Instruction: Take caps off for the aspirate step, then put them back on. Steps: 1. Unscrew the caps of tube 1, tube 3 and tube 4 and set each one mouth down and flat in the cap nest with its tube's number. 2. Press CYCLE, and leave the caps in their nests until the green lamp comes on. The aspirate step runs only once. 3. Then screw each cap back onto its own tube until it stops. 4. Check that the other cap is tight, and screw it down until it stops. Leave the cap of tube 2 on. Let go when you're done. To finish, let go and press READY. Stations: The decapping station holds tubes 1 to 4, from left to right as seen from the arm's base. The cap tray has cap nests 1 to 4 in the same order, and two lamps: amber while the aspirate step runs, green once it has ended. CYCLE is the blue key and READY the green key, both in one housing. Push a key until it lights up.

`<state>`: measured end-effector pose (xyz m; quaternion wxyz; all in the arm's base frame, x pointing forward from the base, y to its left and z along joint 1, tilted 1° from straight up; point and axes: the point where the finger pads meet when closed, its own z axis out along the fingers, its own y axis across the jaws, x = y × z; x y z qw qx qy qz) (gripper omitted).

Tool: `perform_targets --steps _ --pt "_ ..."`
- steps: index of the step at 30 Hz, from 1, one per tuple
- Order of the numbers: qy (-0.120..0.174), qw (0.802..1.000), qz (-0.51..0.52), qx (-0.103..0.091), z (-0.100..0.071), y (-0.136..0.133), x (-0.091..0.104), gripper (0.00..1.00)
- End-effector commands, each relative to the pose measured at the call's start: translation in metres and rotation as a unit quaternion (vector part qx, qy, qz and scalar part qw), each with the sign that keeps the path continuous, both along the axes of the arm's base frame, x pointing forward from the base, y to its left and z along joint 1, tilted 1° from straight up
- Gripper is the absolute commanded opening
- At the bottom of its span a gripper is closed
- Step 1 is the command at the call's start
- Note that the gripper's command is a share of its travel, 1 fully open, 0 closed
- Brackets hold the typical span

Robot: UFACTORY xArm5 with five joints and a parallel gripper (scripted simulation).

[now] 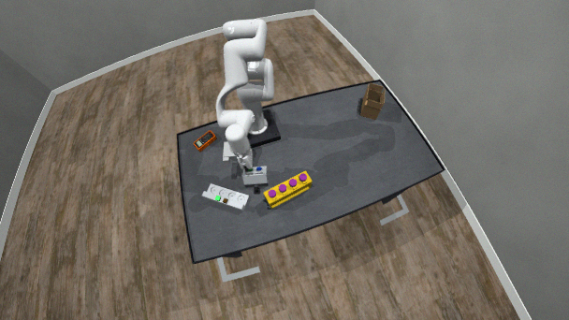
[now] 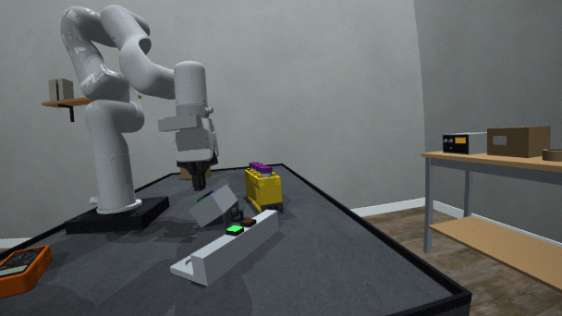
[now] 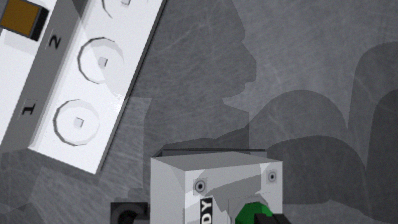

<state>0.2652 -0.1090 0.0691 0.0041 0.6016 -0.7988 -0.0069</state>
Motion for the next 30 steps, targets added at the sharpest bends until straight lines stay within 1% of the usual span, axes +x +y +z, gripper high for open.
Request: perform_targets --steps 1,14,30 --pt "-0.001 1.000 0.000 -0.001 -0.0063 -0.0007 0.0014 0.00" --pt "-0.001 1.000 0.000 -0.001 -0.0063 -0.0007 0.0014 0.00" --pt "-0.001 1.000 0.000 -0.001 -0.0110 -0.0006 0.0013 0.00"
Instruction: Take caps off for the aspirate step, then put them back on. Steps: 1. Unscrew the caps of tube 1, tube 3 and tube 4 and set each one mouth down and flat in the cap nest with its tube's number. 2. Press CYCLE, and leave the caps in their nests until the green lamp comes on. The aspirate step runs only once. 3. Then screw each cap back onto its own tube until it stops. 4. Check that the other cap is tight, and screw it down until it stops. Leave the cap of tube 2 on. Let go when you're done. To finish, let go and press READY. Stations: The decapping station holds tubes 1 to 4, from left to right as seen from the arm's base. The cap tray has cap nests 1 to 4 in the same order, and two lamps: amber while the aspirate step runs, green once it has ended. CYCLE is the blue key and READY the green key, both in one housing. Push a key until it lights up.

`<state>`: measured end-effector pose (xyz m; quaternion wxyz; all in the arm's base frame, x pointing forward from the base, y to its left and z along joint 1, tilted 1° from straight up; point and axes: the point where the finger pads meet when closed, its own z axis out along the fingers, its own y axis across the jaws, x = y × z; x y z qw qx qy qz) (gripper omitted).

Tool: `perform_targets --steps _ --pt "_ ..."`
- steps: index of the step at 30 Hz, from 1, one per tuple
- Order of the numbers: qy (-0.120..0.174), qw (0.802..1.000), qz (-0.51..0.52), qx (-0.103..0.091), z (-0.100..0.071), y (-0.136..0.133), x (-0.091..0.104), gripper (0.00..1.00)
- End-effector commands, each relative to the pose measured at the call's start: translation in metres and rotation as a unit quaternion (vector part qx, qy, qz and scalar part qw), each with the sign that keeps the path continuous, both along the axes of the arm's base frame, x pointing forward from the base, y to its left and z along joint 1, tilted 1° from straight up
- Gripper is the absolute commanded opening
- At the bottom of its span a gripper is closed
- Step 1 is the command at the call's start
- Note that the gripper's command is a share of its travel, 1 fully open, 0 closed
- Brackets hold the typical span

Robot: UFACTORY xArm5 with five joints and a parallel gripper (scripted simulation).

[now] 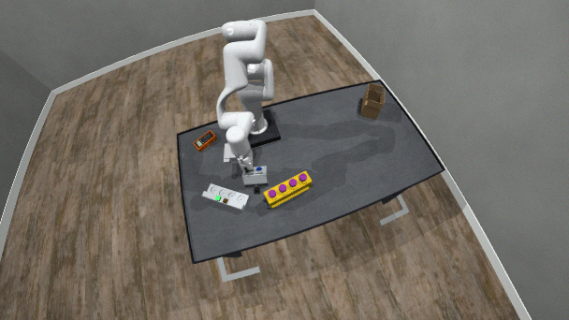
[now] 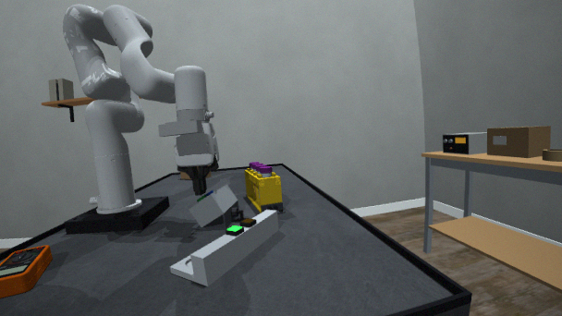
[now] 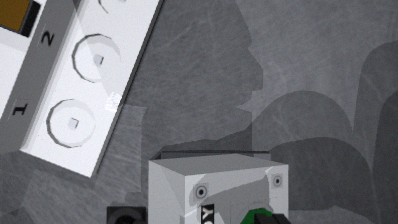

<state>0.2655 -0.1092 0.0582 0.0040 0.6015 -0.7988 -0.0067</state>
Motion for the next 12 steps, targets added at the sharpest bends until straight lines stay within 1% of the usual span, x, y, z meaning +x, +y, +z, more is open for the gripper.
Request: perform_targets --steps 1,12 --pt "-0.001 1.000 0.000 -0.001 -0.0005 -0.0004 0.0010 0.00" --pt "-0.001 1.000 0.000 -0.001 -0.0041 -0.0004 0.0009 0.00"
